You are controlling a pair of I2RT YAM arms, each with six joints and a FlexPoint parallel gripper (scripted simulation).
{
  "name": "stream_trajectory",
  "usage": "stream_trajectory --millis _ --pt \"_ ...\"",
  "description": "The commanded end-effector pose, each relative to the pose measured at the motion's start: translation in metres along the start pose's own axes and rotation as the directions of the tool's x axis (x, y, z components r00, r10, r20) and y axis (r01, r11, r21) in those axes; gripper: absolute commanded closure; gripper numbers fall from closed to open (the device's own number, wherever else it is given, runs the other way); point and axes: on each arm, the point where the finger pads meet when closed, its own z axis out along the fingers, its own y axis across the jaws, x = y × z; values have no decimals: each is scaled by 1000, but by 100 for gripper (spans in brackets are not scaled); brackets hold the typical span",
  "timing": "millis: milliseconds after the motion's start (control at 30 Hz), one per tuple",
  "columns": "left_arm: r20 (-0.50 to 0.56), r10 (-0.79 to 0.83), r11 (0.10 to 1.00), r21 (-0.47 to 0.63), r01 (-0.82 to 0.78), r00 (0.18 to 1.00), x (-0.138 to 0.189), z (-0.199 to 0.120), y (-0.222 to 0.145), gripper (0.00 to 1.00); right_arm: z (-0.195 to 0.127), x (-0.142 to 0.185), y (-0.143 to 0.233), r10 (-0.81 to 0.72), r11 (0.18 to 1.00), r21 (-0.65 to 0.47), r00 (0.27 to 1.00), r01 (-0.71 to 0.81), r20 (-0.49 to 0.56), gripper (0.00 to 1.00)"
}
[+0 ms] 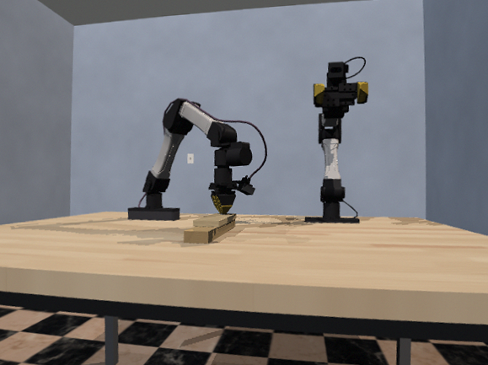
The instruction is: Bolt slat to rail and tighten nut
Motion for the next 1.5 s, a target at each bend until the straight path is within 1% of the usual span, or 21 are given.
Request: stream_trajectory --millis 0,733,800,900,1033,1100,1267,1467 --pt "20 1 1000 2 -1 1000 -7 -2 -1 0 -3 -1 -3 0 1000 13 1000 0 7 89" --pt "20 1 1000 2 -1 1000 -7 -2 -1 0 -2 -1 -2 7 1000 10 1000 -7 6 89" --pt "20 1 1000 2 -1 1000 -7 -2 -1 0 -1 -1 -2 61 998 7 998 -61 5 89" --pt "20 1 1000 2 -1 1000 -7 -2 -1 0 1 -1 -2 181 984 2 984 -181 3 89" --pt "20 1 1000 2 -1 1000 -7 -2 -1 0 3 -1 -2 337 941 -6 942 -337 -2 89" --pt "20 1 1000 2 -1 1000 -7 -2 -1 0 3 -1 -2 337 941 -6 942 -337 -2 89" --pt "20 1 1000 2 -1 1000 -7 -2 -1 0 3 -1 -1 518 855 -10 855 -518 -9 89" --pt "20 1 1000 2 -1 1000 -7 -2 -1 0 3 -1 -1 705 709 -9 709 -706 -13 89"
